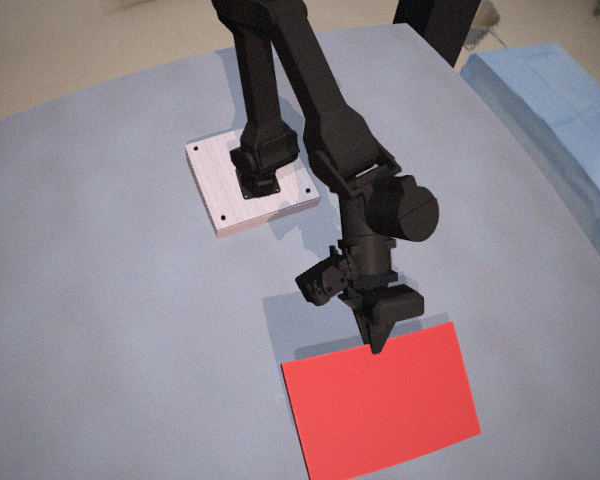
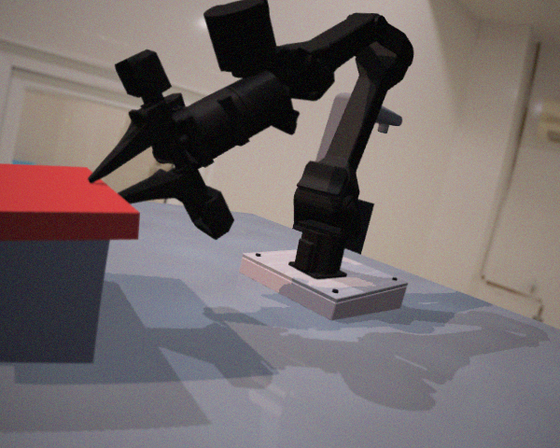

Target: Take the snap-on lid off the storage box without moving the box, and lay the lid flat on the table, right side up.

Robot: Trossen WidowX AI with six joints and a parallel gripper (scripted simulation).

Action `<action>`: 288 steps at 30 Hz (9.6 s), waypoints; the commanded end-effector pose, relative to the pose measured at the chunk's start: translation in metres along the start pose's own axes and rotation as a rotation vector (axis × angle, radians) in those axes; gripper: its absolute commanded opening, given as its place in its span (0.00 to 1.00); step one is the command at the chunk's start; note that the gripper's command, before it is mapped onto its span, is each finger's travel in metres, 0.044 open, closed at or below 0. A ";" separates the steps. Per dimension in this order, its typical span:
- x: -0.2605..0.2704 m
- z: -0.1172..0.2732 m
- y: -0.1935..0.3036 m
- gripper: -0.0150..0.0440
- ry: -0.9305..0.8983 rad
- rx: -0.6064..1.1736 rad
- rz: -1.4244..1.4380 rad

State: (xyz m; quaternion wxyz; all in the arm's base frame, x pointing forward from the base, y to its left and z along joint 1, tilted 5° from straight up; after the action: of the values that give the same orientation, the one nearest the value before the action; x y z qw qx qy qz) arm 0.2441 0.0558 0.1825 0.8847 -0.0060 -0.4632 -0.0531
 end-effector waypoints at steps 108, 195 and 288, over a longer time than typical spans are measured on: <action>0.108 0.067 -0.014 0.25 -0.007 0.003 0.002; 0.104 0.078 -0.186 0.25 -0.005 -0.007 0.017; 0.080 0.068 -0.294 0.25 -0.003 -0.012 0.024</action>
State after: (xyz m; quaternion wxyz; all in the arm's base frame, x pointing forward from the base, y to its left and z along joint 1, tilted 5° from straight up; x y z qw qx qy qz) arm 0.2042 -0.2407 0.2752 0.8868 -0.0154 -0.4596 -0.0467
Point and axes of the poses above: the point midway between the two fingers, 35 mm back from their tips, its own z axis back along the fingers, its own x axis across the jaws, y = z × x, the point moved 9 cm from there along z, back along the fingers, and after that the axes turned 1 degree about -z, right-handed, at the moved point
